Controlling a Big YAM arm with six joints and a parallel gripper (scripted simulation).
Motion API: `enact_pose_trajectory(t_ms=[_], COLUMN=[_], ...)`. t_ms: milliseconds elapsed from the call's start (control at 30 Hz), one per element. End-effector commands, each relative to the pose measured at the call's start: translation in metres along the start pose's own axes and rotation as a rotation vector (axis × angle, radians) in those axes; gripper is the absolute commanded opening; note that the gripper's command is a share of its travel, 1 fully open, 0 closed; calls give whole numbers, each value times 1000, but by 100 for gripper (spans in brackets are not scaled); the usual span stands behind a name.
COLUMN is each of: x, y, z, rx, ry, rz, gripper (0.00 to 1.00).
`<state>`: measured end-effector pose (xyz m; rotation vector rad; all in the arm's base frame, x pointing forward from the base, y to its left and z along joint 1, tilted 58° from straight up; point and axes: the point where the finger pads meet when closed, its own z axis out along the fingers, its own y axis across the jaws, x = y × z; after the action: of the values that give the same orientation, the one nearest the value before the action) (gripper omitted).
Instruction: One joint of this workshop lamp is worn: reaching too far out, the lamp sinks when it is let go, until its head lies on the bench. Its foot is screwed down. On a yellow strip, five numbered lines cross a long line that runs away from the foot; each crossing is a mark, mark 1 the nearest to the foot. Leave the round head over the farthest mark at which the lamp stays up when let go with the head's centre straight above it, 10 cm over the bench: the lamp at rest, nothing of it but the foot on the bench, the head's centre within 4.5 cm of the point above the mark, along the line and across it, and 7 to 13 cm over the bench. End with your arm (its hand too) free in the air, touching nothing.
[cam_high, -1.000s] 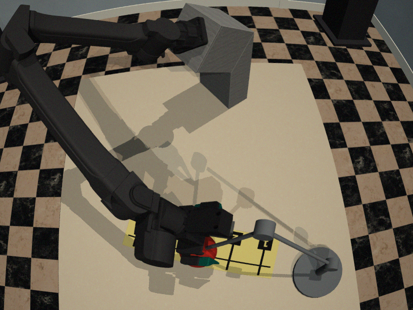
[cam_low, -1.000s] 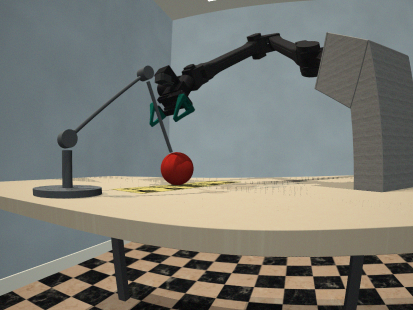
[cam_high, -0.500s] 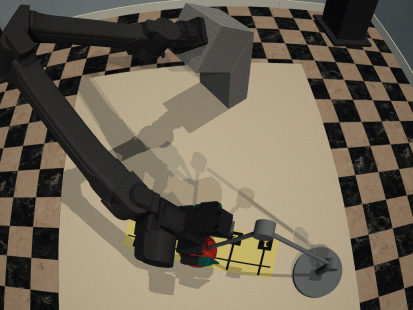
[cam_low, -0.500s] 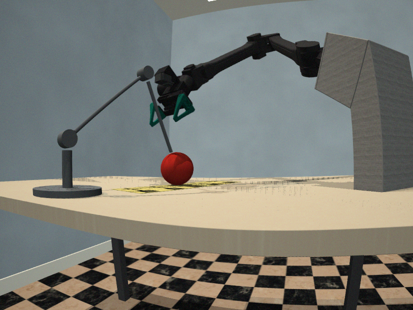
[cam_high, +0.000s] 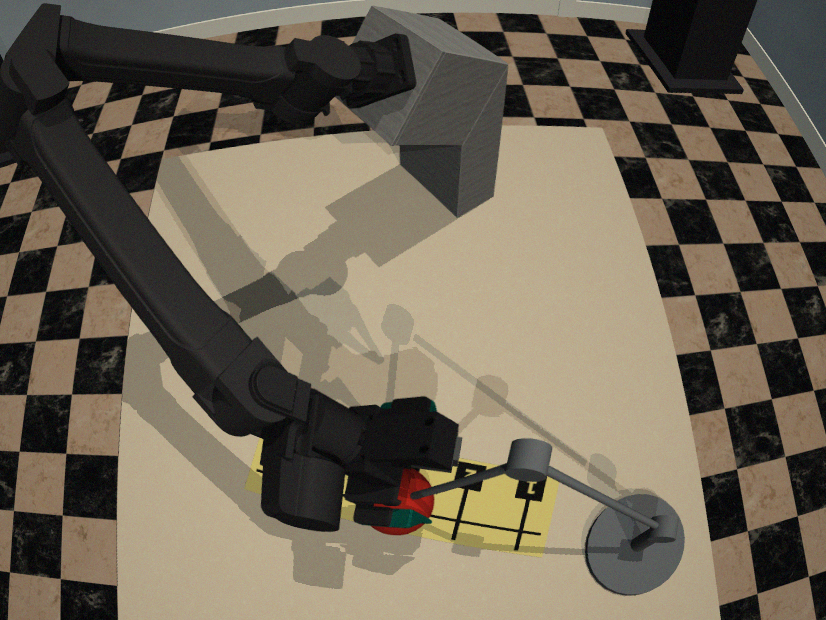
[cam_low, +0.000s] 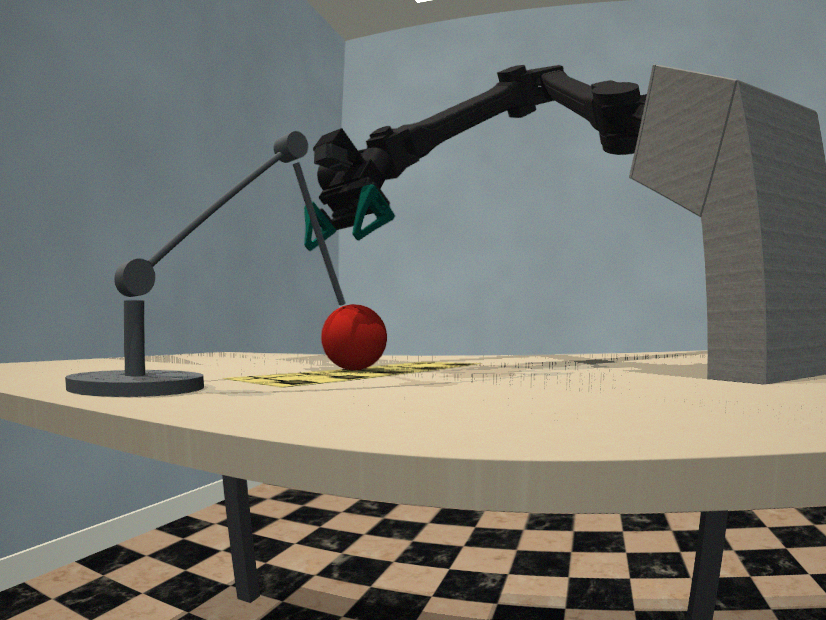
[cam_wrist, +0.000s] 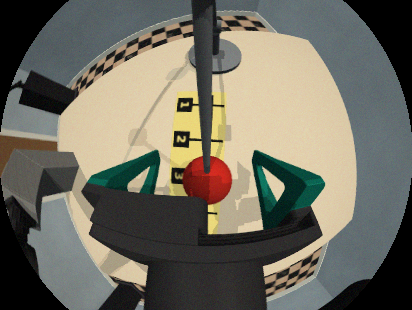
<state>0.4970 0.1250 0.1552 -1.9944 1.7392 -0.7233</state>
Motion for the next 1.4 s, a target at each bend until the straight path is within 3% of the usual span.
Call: enact_pose_trajectory(t_ms=[0, 800, 1367], x=[-6, 1, -5], y=[-3, -2, 4], z=[-28, -117, -123], rx=[21, 33, 22], ry=[-13, -5, 4], rz=[1, 2, -2], gripper=[100, 100, 100])
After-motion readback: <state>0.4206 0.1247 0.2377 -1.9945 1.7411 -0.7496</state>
